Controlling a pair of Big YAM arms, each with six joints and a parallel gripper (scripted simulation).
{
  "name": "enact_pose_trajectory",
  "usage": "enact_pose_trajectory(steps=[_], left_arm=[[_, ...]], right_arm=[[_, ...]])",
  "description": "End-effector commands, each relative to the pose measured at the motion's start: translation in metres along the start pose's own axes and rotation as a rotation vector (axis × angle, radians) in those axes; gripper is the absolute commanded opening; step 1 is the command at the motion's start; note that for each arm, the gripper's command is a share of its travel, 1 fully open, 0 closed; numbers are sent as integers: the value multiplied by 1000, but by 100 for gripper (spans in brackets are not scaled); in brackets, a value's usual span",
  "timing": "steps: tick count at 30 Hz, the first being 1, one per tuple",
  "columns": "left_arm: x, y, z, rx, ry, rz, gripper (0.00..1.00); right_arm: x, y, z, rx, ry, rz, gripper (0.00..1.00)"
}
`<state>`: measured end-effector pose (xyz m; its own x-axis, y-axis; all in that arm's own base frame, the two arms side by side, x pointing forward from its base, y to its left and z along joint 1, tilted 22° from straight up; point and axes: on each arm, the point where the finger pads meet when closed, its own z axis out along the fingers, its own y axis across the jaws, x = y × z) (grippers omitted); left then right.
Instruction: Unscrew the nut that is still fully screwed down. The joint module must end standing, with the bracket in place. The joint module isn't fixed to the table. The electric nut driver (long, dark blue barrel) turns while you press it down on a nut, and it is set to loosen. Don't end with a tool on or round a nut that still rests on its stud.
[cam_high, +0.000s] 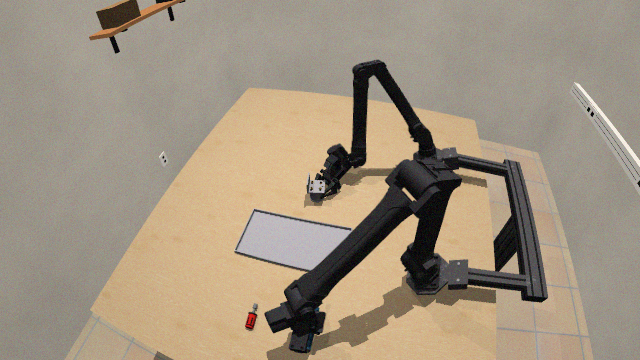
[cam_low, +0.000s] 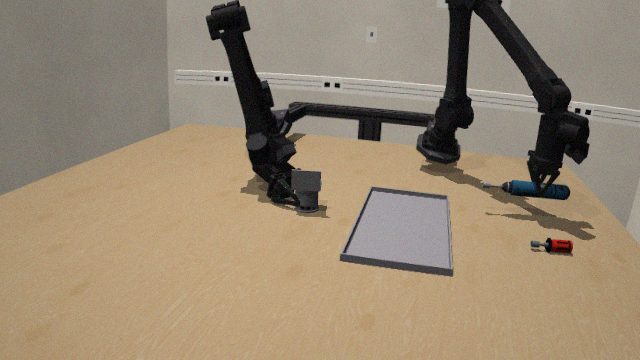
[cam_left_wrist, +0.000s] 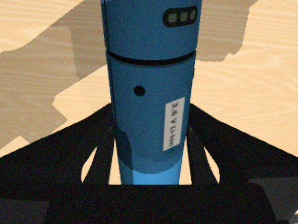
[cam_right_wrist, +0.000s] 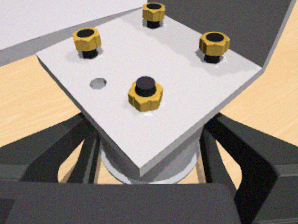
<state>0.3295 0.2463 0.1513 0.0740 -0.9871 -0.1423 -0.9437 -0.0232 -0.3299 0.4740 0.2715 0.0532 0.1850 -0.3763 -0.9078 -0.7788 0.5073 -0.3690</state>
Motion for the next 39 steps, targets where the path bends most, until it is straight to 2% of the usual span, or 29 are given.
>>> enact_pose_trajectory(steps=[1,39], left_arm=[[-16,-18,-28,53,-37,5,42],[-15,-17,-78,55,-39,6,42]], right_arm=[[-6,-3,3,6,-13,-6,59],[-6,-3,3,6,-13,-6,59]])
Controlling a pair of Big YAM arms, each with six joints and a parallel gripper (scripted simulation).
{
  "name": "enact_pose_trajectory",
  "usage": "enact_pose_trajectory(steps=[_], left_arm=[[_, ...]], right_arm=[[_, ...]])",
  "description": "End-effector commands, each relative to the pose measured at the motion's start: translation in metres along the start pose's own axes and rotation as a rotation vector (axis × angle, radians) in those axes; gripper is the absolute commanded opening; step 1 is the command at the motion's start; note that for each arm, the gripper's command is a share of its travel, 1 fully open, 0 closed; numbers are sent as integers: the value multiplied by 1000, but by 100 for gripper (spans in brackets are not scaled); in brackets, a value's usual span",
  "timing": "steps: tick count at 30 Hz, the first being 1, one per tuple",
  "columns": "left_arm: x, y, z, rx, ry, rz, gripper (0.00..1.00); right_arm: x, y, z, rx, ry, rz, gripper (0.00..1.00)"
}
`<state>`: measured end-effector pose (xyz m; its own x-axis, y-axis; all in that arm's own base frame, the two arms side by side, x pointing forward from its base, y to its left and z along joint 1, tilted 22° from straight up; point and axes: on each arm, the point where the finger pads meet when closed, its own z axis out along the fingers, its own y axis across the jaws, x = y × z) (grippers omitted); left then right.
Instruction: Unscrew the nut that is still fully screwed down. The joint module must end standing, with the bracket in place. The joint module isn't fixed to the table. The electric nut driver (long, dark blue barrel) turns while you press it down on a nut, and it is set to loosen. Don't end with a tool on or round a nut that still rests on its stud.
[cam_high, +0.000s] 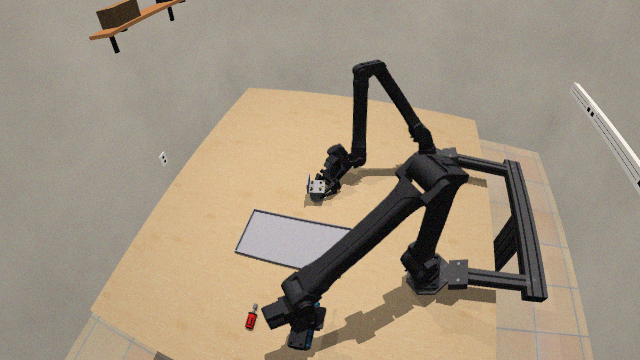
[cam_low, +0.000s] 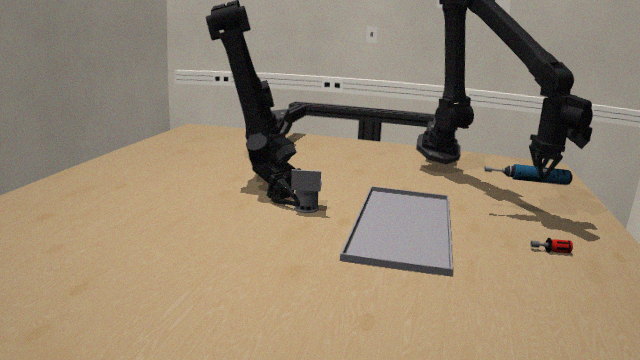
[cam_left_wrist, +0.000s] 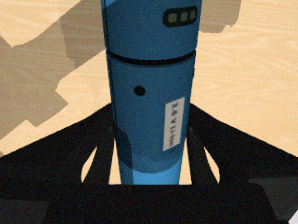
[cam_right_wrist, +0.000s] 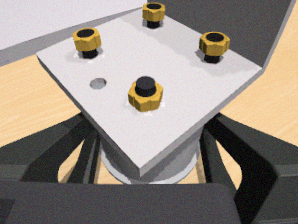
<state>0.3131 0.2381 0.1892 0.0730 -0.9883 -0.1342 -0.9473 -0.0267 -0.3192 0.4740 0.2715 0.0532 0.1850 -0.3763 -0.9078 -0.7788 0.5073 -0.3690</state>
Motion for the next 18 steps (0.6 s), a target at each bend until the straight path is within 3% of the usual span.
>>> enact_pose_trajectory(steps=[1,18], left_arm=[[-16,-19,-38,67,-48,8,42],[-15,-18,-59,68,-49,8,42]], right_arm=[[-6,-3,3,6,-13,-6,59],[-6,-3,3,6,-13,-6,59]])
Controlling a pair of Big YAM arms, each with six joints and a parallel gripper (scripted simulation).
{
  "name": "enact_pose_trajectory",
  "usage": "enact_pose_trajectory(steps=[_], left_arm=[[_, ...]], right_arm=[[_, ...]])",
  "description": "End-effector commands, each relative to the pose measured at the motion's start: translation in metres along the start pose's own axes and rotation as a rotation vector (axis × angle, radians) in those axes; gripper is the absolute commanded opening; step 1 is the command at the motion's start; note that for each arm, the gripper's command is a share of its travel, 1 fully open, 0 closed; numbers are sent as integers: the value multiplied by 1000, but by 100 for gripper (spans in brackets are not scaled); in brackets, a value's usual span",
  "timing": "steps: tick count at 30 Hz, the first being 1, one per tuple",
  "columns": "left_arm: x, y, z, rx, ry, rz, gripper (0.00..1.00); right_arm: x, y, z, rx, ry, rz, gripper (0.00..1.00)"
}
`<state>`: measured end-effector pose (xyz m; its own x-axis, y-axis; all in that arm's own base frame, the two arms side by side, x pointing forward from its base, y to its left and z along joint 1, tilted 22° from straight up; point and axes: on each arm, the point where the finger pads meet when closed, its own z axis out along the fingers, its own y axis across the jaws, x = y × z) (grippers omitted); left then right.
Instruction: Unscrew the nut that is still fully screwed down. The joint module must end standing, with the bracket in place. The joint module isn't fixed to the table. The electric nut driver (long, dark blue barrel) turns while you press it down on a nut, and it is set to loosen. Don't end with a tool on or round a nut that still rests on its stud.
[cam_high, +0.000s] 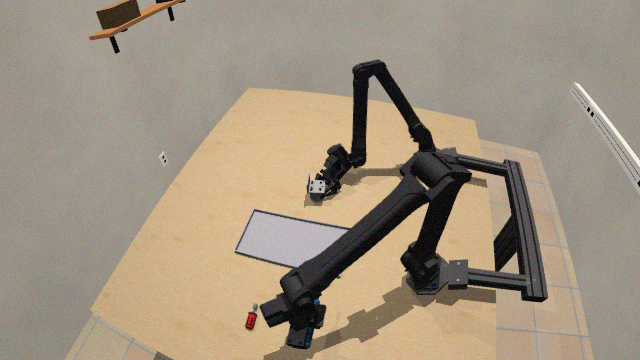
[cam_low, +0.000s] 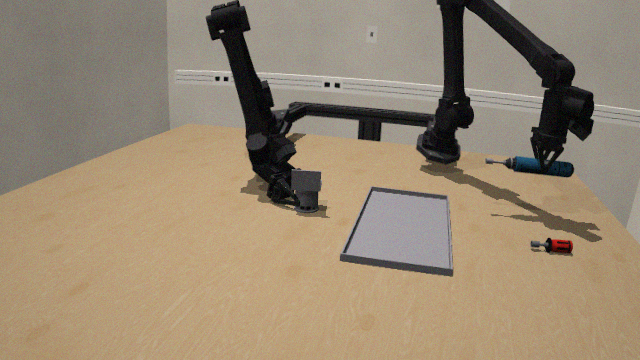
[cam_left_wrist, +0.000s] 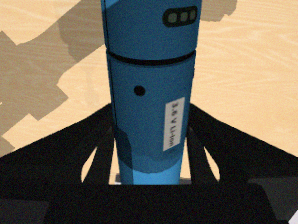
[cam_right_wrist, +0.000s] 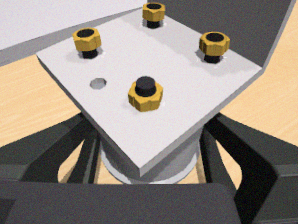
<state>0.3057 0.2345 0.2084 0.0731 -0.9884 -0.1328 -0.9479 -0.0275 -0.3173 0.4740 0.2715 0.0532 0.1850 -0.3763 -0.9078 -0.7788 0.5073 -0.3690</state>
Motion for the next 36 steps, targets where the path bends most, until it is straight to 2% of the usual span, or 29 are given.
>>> enact_pose_trajectory(steps=[1,22,36], left_arm=[[-16,-19,-40,70,-50,8,42],[-15,-18,-57,71,-51,9,42],[-17,-21,-60,83,-58,11,42]], right_arm=[[-6,-3,3,6,-13,-6,59],[-6,-3,3,6,-13,-6,59],[-6,-3,3,6,-13,-6,59]])
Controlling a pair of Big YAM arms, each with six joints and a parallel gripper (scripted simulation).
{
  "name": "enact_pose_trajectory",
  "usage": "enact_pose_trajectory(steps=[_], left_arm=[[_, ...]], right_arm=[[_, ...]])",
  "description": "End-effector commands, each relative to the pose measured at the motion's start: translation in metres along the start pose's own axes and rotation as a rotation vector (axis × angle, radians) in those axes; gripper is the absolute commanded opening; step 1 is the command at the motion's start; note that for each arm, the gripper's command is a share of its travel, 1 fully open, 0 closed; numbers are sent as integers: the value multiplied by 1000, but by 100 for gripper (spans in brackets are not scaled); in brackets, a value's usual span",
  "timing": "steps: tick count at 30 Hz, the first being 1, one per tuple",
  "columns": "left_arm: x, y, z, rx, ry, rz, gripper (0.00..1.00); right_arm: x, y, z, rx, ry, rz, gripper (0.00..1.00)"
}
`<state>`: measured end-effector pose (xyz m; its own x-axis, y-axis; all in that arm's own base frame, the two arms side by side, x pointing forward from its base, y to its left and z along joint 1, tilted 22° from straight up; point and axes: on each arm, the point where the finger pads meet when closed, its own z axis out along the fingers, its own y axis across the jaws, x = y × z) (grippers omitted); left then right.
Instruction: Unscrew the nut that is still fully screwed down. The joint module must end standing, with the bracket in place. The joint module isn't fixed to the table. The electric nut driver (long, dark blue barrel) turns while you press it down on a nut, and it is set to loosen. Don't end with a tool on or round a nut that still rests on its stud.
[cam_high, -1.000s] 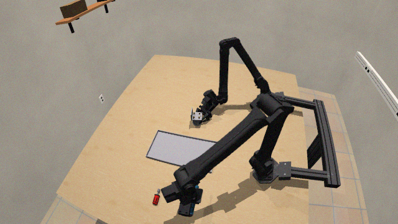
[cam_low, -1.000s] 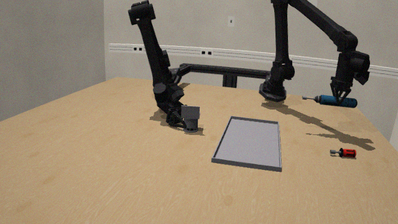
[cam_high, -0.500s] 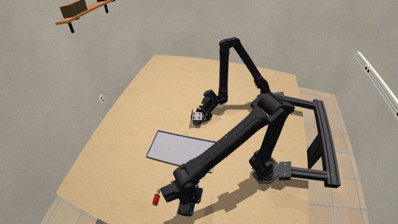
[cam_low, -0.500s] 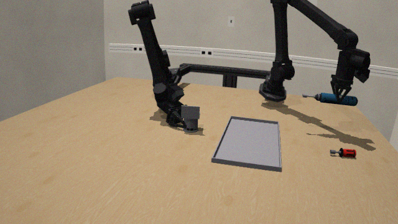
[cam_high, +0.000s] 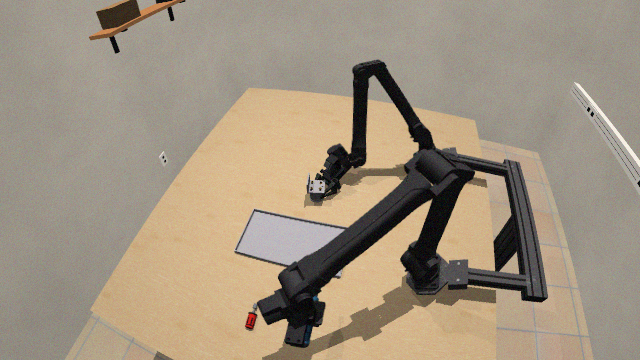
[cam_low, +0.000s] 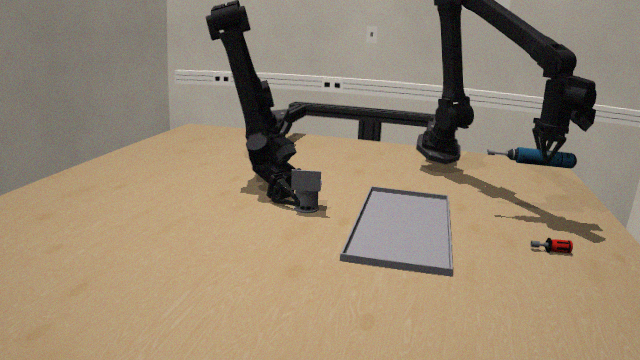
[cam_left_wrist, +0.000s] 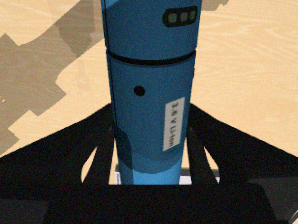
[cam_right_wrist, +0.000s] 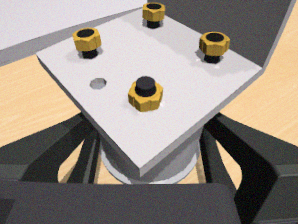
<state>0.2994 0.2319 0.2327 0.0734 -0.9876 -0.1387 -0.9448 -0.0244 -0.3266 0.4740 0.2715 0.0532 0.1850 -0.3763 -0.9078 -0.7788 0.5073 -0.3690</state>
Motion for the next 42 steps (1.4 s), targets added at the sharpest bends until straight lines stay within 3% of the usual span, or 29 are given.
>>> enact_pose_trajectory(steps=[1,42], left_arm=[[-16,-19,-35,73,-53,8,42],[-17,-21,-39,81,-56,10,42]], right_arm=[[-6,-3,3,6,-13,-6,59],[-6,-3,3,6,-13,-6,59]])
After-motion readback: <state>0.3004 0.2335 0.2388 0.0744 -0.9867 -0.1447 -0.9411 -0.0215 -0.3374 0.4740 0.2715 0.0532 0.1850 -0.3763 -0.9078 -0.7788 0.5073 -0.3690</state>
